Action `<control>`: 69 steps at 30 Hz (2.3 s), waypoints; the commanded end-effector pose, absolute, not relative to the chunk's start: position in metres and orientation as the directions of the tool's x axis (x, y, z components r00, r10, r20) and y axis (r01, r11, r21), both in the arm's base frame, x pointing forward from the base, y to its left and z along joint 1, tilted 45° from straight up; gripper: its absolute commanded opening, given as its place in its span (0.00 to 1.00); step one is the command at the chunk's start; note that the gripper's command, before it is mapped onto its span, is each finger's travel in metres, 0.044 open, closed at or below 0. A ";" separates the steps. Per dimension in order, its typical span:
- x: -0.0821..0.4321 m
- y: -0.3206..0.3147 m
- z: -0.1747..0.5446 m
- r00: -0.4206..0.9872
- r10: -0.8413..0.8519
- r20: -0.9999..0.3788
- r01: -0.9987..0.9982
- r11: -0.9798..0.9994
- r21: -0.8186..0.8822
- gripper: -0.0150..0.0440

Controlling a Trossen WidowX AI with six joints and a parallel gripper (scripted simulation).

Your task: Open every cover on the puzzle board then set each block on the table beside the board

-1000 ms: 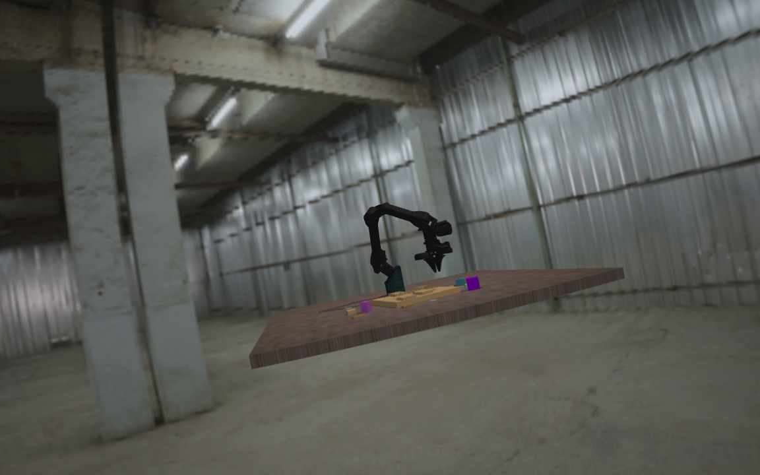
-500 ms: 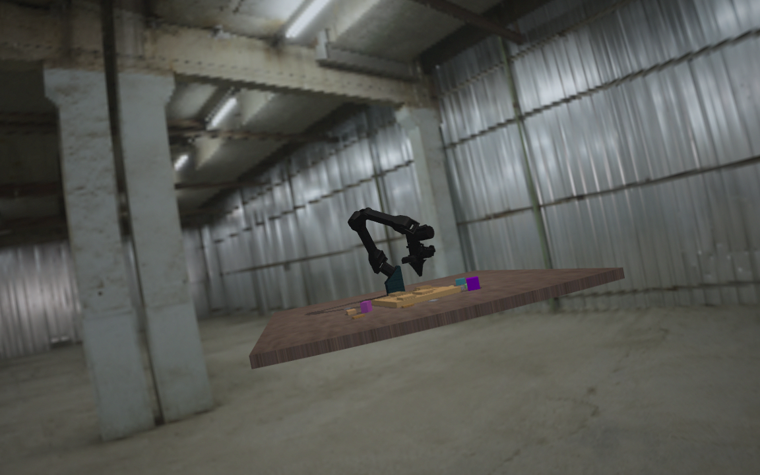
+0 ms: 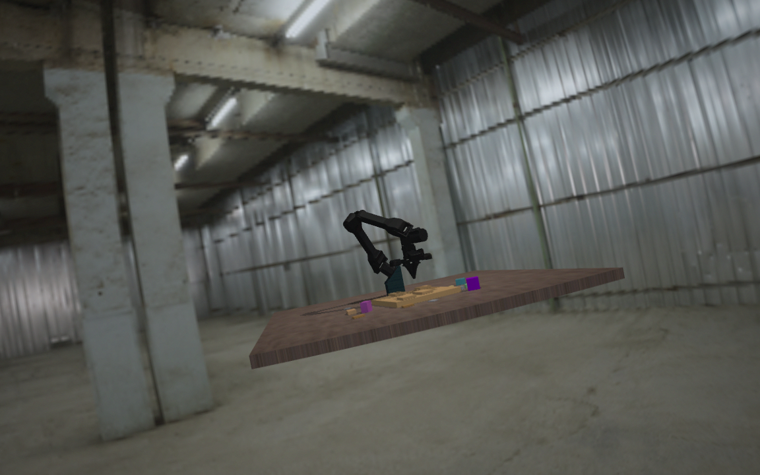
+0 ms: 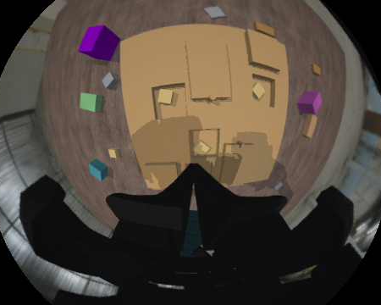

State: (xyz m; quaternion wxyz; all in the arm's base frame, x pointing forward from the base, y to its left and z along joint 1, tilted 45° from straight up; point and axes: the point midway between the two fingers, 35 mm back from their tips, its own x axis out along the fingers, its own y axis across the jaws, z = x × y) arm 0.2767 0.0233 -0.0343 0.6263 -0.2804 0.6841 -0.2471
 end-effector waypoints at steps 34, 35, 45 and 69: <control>0.272 -0.024 -0.059 -0.043 -0.698 -0.715 0.484 0.612 -0.626 0.25; 0.272 -0.024 -0.059 -0.043 -0.698 -0.715 0.484 0.612 -0.626 0.25; 0.272 -0.030 -0.065 -0.043 -0.698 -0.715 0.484 0.611 -0.626 0.25; 0.281 -0.036 -0.067 -0.043 -0.698 -0.714 0.457 0.622 -0.636 0.25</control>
